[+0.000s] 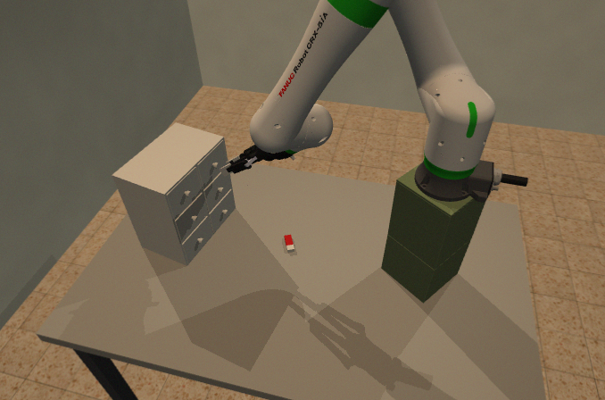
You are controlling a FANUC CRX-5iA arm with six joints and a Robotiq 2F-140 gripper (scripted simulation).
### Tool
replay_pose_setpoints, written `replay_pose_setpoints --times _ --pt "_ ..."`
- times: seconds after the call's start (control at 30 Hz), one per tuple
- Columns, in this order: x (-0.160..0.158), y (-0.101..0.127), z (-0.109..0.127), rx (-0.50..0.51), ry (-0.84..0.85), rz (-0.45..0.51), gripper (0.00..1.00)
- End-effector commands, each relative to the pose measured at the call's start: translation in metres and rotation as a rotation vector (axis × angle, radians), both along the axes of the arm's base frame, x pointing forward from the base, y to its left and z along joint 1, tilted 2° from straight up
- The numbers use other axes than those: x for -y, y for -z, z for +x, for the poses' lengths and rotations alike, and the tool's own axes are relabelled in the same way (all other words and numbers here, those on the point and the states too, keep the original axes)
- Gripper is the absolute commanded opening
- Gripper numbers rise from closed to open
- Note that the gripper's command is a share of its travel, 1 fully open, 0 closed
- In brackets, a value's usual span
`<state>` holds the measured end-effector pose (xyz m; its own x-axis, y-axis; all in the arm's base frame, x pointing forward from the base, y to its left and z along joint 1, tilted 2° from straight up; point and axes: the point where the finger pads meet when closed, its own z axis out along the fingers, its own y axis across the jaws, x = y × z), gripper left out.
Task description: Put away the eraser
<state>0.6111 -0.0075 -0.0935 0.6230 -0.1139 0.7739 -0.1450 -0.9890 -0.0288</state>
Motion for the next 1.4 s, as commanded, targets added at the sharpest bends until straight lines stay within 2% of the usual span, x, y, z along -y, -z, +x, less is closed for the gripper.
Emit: replay_pose_setpoints --times 0.0,0.6,1.37 --pt "0.000 0.000 0.000 0.000 0.000 0.000 0.20" --pt "0.000 0.000 0.002 0.000 0.000 0.000 0.20" --pt "0.005 -0.001 0.032 0.000 0.000 0.000 0.20"
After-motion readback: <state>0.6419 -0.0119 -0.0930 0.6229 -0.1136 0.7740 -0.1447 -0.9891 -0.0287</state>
